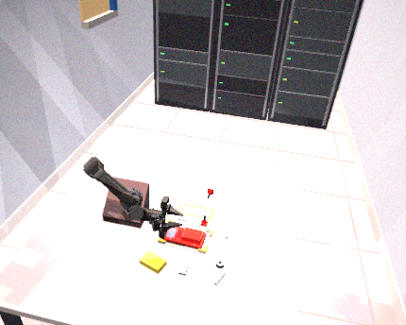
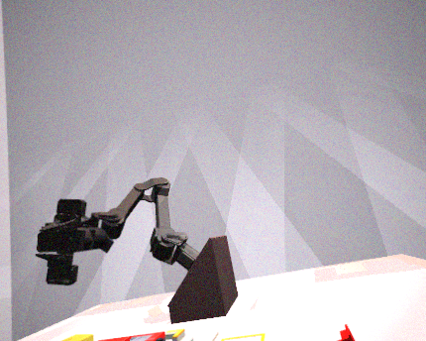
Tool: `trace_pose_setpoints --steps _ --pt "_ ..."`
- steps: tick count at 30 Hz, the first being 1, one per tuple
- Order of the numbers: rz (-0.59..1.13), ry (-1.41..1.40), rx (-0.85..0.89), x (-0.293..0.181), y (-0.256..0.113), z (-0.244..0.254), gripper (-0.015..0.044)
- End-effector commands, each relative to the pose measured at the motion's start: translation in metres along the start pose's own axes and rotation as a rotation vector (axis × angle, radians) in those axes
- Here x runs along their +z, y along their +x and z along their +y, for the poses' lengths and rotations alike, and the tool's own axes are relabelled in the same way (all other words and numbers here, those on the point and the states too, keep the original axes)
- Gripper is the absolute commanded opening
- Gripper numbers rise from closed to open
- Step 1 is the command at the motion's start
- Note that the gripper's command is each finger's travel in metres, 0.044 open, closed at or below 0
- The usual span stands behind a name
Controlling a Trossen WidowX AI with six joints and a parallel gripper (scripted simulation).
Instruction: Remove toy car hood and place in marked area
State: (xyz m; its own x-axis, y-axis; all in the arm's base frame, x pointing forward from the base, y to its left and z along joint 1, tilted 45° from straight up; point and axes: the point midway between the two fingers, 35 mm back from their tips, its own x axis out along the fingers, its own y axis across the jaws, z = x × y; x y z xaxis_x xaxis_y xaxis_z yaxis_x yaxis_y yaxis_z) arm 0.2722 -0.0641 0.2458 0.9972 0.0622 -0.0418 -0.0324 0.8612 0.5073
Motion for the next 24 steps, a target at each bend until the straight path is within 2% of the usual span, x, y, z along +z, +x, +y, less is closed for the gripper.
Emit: trace_pose_setpoints --steps 1,8,9,17,24 --pt "0.004 0.003 -0.005 0.000 0.001 -0.001 0.0246" --pt "0.175 0.067 -0.222 -0.022 0.033 -0.030 0.0430" --pt "0.206 0.069 -0.258 -0.027 0.037 -0.035 0.0440" --pt "0.481 0.006 -0.534 -0.071 0.058 -0.063 0.0440" --pt "0.739 -0.170 -0.754 -0.107 0.063 -0.078 0.0440"
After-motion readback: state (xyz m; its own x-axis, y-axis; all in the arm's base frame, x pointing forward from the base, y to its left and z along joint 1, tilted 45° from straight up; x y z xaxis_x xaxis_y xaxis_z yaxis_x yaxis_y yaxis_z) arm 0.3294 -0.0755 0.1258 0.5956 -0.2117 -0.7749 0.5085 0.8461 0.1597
